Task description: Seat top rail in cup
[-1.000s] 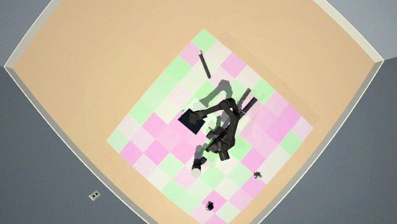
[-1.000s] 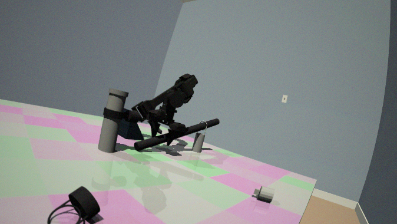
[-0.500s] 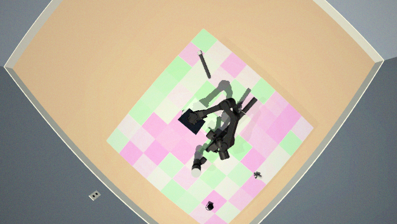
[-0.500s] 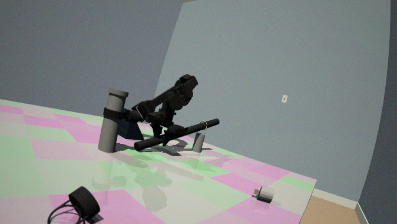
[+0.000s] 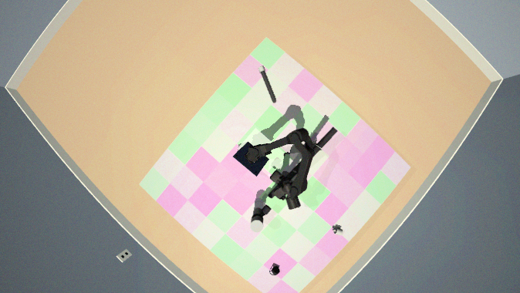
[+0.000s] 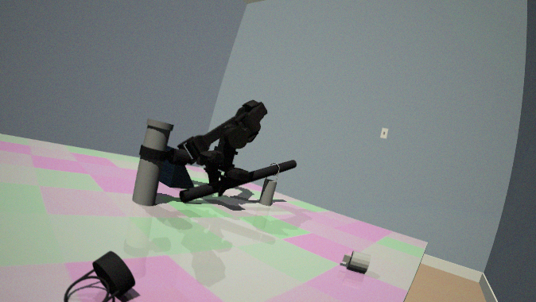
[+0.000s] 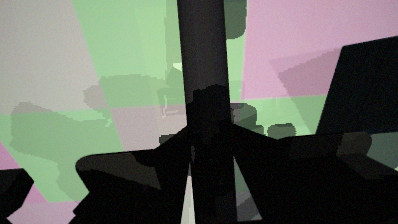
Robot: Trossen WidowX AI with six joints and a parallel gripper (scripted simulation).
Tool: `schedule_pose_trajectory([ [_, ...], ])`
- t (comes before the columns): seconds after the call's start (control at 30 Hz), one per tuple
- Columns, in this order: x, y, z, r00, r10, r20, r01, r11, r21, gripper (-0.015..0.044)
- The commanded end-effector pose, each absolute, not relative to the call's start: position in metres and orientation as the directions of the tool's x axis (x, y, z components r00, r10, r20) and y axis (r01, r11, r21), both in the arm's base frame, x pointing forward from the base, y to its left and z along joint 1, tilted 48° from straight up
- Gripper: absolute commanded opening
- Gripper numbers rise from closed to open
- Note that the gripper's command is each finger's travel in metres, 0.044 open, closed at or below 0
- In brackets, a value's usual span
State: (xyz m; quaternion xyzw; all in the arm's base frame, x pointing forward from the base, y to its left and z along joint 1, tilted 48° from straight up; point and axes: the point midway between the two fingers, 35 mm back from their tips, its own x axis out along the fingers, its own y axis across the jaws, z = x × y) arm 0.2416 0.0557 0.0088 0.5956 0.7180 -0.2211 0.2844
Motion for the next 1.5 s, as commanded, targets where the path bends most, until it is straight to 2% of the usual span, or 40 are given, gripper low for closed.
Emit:
schedule_pose_trajectory([
  [0.0, 0.243, 0.053, 0.012, -0.126, 0.731, -0.671, 0.982, 0.189, 0.021, 0.0000],
  [0.5, 0.260, -0.001, 0.056, -0.087, 0.539, -0.838, 0.977, 0.212, 0.035, 0.0000],
  [1.47, 0.261, -0.002, 0.057, -0.091, 0.551, -0.830, 0.977, 0.212, 0.034, 0.0000],
])
